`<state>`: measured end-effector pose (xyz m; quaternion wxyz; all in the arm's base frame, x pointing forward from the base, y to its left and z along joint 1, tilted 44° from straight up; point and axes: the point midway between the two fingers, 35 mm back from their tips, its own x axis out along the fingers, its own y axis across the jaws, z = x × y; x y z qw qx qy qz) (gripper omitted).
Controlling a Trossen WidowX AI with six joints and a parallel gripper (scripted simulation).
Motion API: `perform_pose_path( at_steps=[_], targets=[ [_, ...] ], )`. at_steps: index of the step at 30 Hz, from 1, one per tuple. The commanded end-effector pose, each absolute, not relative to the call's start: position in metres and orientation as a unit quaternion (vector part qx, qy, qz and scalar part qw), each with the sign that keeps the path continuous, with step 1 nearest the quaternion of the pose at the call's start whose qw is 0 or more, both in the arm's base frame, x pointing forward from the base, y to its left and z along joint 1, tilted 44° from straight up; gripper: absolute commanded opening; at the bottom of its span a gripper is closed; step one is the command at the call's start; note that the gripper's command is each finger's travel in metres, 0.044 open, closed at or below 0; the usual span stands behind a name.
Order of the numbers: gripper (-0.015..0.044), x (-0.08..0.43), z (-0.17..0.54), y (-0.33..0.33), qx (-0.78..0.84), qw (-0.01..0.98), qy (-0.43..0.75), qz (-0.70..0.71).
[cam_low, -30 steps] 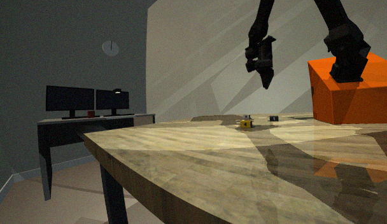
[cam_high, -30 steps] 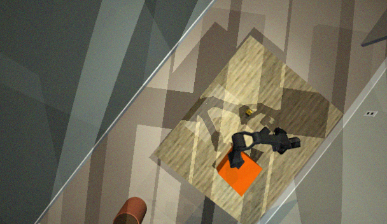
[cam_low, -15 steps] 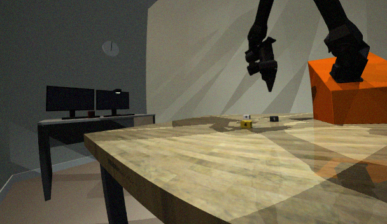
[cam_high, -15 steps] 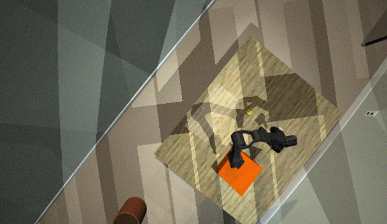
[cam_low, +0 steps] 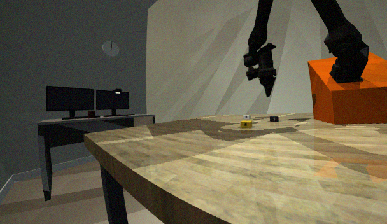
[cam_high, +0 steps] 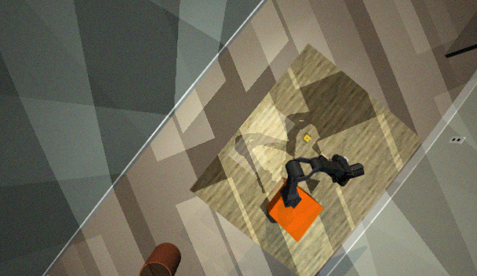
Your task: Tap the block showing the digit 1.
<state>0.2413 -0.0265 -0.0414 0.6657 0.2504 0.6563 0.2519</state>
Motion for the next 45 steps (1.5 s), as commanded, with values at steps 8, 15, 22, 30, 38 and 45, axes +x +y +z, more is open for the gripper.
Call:
perform_pose_path(
  at_steps=[8,15,22,30,38,45],
  targets=[
    [0.0033,0.231,-0.079,0.016,0.26,0.652,0.664,0.26],
    [0.002,0.231,-0.079,0.016,0.26,0.652,0.664,0.26],
    [0.002,0.231,-0.082,0.019,0.26,0.652,0.664,0.26],
    [0.002,0.231,-0.092,0.028,0.26,0.652,0.664,0.26],
    [0.002,0.23,-0.1,0.037,0.26,0.651,0.664,0.26],
    [0.002,0.23,-0.101,0.037,0.26,0.651,0.664,0.26]
  ],
)
